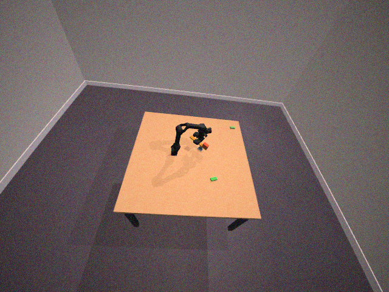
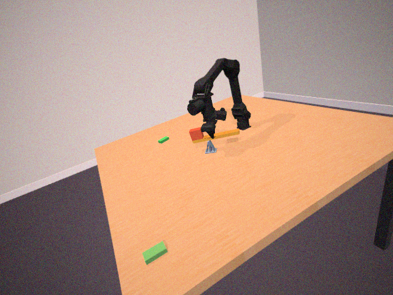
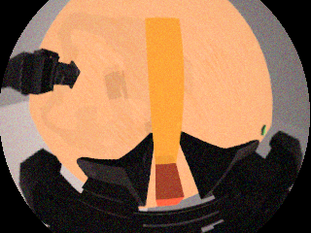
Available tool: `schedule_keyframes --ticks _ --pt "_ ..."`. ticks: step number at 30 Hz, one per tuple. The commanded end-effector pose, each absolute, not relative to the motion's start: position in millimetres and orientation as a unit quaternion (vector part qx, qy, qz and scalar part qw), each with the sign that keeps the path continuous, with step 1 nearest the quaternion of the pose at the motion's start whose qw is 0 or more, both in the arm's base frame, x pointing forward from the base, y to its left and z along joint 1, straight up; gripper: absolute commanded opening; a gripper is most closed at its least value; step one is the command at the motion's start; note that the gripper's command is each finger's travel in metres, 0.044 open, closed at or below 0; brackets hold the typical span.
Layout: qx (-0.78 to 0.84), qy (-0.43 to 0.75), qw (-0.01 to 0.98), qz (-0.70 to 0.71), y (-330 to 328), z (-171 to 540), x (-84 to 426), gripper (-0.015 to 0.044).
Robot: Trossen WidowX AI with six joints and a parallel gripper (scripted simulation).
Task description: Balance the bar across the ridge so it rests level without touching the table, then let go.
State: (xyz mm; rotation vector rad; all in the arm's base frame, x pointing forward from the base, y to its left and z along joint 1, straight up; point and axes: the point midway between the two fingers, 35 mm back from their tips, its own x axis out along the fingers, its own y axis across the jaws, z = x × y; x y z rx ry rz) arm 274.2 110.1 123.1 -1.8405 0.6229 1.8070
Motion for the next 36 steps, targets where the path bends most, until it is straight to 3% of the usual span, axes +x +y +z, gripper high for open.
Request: schedule_keyframes --ticks 1,36 --pt "-0.675 0.227 0.240 0.660 109.7 122.7 274.7 0.0000" --pt "-0.675 0.227 0.240 0.660 109.6 119.8 274.8 0.0000"
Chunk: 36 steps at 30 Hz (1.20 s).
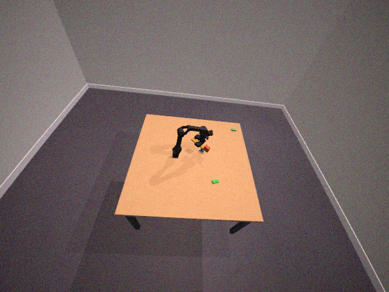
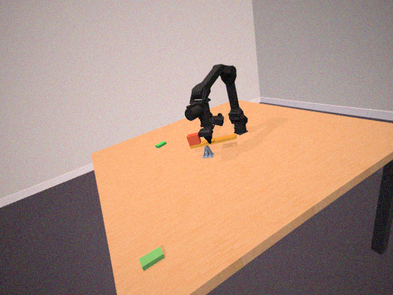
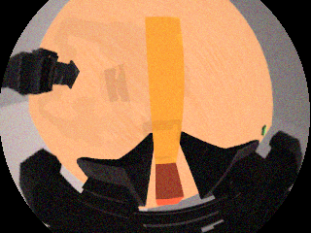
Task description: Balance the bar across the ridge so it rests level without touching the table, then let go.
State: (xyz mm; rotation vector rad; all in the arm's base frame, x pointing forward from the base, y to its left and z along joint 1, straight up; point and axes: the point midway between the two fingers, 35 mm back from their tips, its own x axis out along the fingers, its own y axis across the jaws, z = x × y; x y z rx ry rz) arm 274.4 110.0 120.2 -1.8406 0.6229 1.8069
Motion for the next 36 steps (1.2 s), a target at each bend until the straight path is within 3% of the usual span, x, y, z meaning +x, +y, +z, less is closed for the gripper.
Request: schedule_keyframes --ticks 1,36 --pt "-0.675 0.227 0.240 0.660 109.6 119.7 274.8 0.0000" --pt "-0.675 0.227 0.240 0.660 109.5 116.8 274.3 0.0000"
